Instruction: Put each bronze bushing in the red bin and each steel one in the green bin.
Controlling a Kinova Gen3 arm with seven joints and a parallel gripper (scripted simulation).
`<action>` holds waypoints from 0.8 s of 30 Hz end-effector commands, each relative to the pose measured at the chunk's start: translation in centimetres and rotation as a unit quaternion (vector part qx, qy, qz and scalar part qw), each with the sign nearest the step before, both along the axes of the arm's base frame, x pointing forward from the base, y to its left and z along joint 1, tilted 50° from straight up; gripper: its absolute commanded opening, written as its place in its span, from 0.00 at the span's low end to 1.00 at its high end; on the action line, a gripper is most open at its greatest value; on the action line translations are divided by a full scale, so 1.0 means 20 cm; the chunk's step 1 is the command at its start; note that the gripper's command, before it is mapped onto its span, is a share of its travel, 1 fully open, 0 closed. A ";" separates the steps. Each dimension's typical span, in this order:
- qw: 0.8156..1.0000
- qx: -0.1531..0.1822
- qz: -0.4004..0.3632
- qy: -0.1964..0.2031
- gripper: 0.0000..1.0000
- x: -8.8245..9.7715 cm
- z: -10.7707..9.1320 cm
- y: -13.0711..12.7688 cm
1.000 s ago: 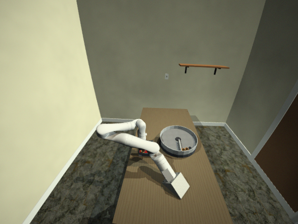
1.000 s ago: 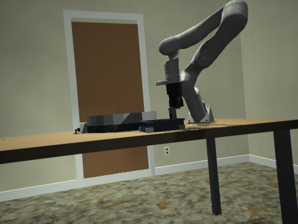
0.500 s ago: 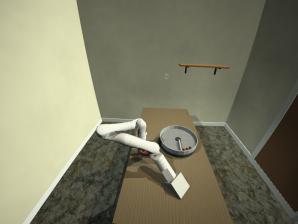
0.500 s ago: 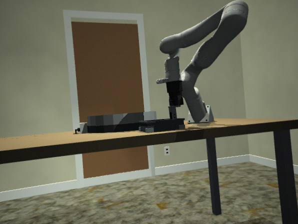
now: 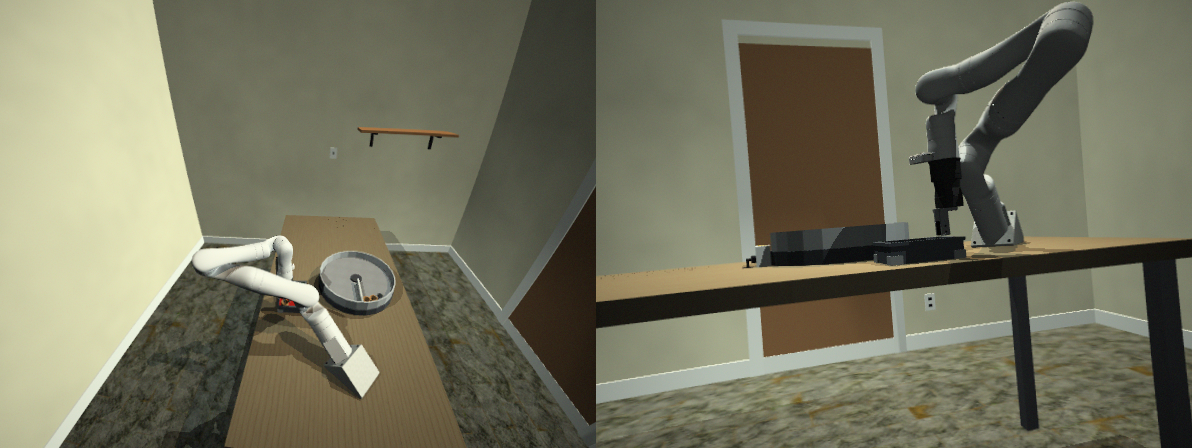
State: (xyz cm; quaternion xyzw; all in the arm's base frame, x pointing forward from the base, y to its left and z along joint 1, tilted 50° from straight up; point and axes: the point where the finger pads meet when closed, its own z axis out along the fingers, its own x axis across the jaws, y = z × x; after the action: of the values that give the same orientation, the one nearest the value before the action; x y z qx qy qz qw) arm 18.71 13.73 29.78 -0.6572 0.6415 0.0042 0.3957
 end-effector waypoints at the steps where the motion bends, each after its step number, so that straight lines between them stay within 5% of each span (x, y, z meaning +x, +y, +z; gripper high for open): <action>1: 1.000 0.003 -0.002 -0.006 0.47 -0.05 0.07 -0.06; 9: 1.000 0.008 -0.004 -0.013 0.47 -0.14 0.18 -0.15; 14: 1.000 0.016 -0.006 -0.023 0.47 -0.29 0.36 -0.30; 24: 1.000 0.016 -0.006 -0.023 0.47 -0.29 0.36 -0.30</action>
State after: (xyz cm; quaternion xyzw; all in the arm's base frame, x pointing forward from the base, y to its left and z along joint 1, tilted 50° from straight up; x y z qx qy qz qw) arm 12.99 7.83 36.87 -0.6466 0.6362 -0.0040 0.4209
